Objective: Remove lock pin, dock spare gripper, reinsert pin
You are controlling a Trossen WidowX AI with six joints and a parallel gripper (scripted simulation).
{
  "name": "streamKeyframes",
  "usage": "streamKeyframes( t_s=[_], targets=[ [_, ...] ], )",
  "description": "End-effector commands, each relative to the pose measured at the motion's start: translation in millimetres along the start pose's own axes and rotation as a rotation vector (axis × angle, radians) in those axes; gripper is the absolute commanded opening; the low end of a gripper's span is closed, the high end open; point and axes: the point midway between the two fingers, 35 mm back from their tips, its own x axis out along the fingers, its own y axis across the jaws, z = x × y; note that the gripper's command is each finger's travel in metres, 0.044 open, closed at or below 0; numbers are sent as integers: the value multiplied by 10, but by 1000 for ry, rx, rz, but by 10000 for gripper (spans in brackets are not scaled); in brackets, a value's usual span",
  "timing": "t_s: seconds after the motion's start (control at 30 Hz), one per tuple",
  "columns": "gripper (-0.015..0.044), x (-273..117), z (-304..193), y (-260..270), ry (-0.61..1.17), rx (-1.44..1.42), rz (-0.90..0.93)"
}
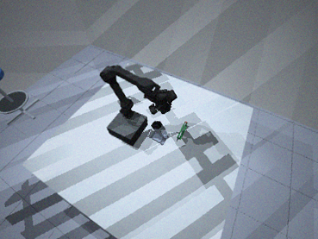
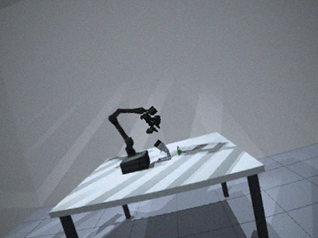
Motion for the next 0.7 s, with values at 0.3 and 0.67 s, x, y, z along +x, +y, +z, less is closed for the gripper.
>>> streamKeyframes(
  t_s=[0.3, 0.67],
  targets=[
    [180, 660, 706, 376, 251, -1271, -495],
    [180, 1130, 865, 369, 613, -1925, -662]
  ],
)
